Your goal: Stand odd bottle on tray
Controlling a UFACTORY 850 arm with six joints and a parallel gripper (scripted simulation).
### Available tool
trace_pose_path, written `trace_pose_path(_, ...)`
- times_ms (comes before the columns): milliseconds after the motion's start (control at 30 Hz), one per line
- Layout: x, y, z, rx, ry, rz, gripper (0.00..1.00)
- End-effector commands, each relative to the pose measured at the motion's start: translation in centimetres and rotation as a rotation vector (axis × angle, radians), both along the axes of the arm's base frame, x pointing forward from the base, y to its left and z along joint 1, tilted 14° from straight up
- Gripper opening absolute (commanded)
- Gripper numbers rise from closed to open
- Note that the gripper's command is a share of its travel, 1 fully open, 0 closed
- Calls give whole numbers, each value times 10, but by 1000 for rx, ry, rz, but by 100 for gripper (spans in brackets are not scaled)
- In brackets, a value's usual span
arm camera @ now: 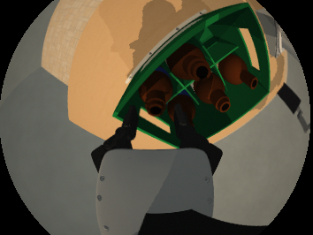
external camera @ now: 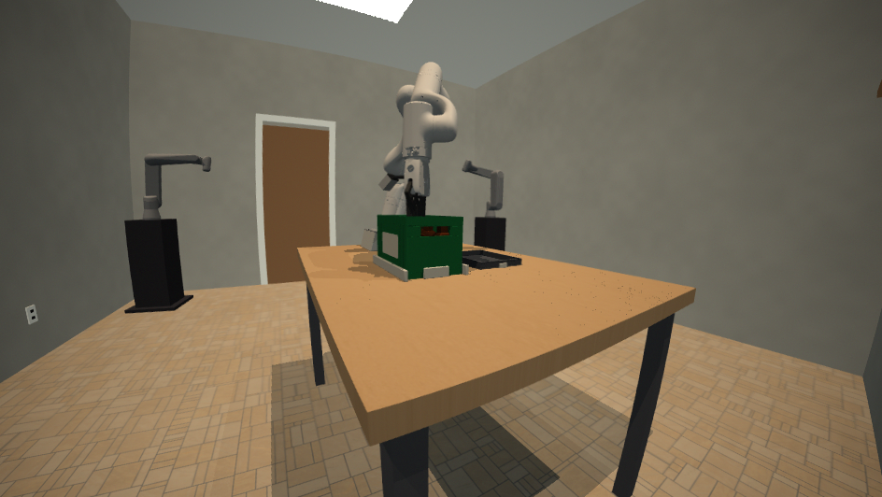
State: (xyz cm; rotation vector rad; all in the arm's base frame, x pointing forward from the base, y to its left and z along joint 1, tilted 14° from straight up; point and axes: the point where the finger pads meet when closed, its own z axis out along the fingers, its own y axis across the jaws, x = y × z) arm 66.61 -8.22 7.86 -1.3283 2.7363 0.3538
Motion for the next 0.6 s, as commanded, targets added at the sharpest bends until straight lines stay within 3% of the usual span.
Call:
trace_pose_path(0,1,1,-4,0,-2,0,65)
trace_pose_path(567,0,5,-19,0,-2,0,65)
